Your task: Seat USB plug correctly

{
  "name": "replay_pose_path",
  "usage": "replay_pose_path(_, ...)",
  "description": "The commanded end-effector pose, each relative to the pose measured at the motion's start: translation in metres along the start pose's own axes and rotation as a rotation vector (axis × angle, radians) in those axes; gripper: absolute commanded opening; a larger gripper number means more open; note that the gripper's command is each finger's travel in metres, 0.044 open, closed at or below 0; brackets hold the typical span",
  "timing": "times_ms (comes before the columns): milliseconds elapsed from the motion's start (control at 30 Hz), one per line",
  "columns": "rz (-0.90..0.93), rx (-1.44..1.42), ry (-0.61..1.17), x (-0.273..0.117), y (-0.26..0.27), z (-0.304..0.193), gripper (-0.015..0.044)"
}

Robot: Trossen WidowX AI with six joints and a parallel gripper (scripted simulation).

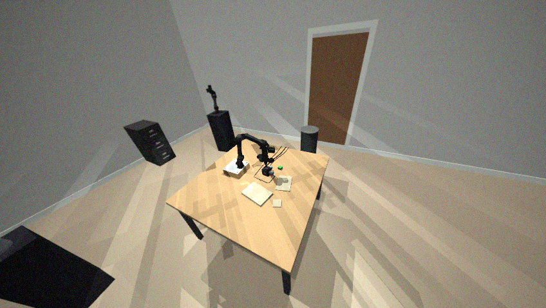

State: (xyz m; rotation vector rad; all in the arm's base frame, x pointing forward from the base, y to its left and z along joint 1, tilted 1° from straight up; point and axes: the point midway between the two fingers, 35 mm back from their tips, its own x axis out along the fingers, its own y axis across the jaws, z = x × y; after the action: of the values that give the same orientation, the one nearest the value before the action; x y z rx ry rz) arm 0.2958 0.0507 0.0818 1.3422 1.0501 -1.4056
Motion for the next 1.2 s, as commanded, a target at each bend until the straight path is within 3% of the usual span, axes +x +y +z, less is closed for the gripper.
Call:
replay_pose_path(0, 0.003, 0.006, -0.005, 0.0008, 0.0006, 0.0006, 0.0)
replay_pose_path(1167, 0.002, 0.013, -0.017, 0.0051, 0.0006, 0.0016, 0.0)
